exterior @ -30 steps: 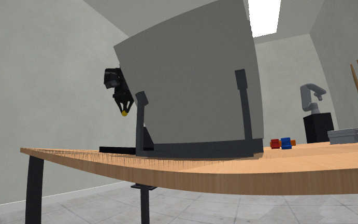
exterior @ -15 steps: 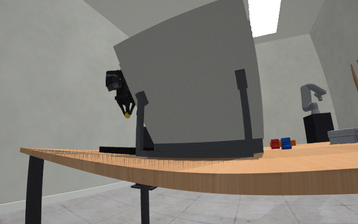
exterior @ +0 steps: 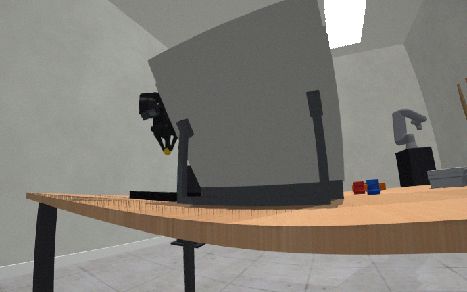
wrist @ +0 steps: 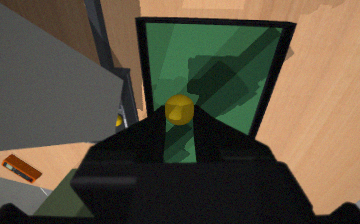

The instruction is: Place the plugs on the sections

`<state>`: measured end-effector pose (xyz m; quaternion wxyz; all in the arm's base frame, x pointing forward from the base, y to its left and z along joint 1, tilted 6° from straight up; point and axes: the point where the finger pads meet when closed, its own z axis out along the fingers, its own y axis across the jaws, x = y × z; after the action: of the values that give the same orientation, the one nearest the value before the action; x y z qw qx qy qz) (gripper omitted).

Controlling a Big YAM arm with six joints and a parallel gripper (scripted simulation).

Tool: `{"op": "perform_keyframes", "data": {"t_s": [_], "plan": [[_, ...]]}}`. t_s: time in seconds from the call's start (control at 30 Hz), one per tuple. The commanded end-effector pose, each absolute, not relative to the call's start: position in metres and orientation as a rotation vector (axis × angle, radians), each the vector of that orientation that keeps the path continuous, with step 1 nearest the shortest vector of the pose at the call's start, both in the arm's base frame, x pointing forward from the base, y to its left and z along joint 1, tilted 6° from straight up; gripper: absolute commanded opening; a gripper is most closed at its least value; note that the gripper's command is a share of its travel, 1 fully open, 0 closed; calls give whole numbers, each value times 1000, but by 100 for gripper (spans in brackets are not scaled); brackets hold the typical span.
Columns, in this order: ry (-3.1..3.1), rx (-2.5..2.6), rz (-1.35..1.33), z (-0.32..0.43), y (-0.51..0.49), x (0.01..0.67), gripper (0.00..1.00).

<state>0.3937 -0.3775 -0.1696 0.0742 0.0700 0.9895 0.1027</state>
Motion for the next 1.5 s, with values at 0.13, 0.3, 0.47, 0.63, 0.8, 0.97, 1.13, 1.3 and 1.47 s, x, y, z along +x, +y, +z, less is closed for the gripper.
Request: {"op": "perform_keyframes", "data": {"t_s": [0.13,0.3,0.47,0.63,0.8,0.97,1.13,1.3,1.47], "plan": [[2960,207,292,-171,-384,392,0],[2959,206,291,-171,-384,392,0],[2959,205,290,-171,-383,392,0],[2959,205,289,-171,-383,392,0],[2958,203,288,-171,-384,392,0],[2958,202,287,-171,-384,392,0],[2957,202,287,-171,-384,392,0],[2957,200,286,-172,-384,390,0],[2956,199,285,-174,-385,389,0]]}}
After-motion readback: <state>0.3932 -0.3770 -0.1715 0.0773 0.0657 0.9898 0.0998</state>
